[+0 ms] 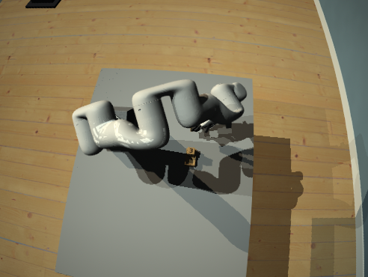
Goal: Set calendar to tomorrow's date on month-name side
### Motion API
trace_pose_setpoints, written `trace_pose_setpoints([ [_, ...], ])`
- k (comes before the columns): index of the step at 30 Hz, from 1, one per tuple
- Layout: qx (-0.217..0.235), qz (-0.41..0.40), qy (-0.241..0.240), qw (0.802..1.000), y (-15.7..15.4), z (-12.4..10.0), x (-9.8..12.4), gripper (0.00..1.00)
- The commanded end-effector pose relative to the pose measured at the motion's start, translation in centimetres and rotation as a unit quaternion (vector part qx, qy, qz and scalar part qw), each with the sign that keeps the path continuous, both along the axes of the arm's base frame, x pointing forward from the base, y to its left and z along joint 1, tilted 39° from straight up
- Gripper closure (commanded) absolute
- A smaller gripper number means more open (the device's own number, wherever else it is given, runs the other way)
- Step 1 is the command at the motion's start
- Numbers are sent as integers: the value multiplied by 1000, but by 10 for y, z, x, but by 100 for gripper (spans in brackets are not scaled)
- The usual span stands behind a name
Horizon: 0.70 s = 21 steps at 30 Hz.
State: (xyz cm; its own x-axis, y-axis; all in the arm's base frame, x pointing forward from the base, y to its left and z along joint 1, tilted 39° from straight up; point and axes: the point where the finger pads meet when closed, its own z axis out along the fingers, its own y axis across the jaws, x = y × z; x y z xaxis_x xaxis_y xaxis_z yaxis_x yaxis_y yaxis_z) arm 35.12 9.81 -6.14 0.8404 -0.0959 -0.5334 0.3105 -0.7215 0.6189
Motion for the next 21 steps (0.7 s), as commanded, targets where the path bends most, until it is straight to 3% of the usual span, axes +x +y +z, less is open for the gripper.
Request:
trace_pose_setpoints([
  [1, -1, -1, 1, 1000, 1, 1, 2, 71],
  [21, -1, -1, 1, 1000, -1, -3, 2, 71],
])
